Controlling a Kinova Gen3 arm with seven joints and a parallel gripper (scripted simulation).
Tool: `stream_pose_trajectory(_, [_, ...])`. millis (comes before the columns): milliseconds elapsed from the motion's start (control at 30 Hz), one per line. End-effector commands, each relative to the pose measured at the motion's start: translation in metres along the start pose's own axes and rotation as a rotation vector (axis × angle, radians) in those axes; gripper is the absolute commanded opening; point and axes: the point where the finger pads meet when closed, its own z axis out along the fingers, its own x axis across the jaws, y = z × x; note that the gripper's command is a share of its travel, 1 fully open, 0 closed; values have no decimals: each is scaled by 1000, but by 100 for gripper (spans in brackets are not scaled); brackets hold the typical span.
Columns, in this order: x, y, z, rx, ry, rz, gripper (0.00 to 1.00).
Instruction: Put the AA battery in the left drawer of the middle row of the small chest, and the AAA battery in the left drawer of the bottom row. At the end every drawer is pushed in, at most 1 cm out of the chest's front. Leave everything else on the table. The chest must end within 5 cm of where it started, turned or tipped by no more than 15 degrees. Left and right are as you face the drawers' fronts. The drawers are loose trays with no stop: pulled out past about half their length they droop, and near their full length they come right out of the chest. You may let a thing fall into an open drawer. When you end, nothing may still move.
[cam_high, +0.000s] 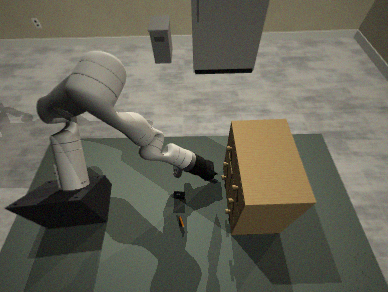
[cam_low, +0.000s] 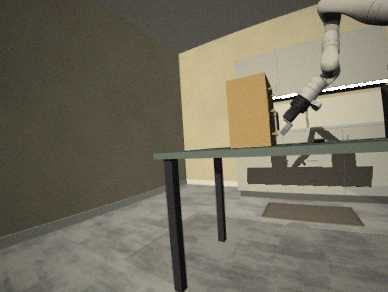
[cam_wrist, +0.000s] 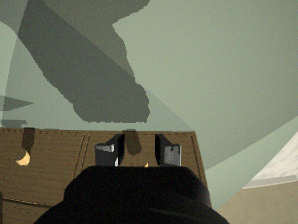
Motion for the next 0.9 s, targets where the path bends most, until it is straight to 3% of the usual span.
stream_pose_trajectory(0, [0, 4, 2, -4, -1, -2, 67])
stream_pose_trajectory(867, [0, 24, 22, -4, -1, -2, 67])
